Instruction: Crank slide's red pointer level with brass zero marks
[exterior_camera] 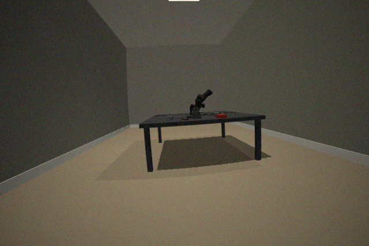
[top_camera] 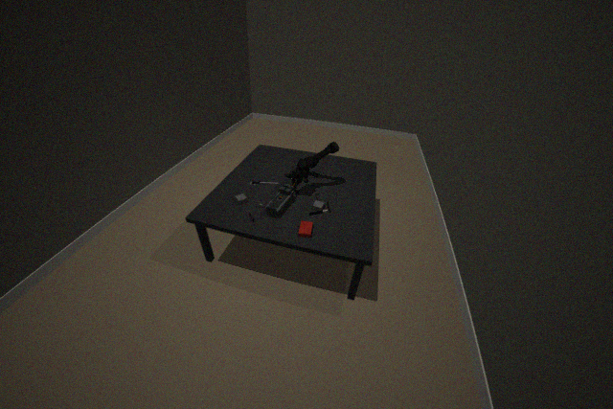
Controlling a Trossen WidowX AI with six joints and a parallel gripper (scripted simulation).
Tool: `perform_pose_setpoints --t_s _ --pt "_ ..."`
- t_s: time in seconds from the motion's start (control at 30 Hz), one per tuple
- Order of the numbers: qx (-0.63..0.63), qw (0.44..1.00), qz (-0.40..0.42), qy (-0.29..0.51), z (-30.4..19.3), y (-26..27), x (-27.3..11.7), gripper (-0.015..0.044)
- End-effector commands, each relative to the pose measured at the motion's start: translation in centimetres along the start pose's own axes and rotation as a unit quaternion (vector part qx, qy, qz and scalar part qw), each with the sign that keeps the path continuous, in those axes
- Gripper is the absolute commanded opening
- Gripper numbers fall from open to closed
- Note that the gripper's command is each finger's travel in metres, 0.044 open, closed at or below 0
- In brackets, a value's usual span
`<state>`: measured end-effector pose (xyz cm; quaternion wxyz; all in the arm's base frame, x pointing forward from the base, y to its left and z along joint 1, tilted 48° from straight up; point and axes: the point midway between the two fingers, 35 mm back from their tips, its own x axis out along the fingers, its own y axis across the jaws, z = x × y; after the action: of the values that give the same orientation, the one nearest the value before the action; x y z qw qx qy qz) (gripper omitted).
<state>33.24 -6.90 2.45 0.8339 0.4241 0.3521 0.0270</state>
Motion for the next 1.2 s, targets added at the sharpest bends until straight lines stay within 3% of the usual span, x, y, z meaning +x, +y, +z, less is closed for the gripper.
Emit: perform_pose_setpoints --t_s 0.0,1.17 --pt "0.000 1.000 0.001 -0.006 0.6 -0.3 -0.7 0.0000" --pt "0.000 1.000 0.000 -0.006 1.5 -2.4 -1.6 0.0000"
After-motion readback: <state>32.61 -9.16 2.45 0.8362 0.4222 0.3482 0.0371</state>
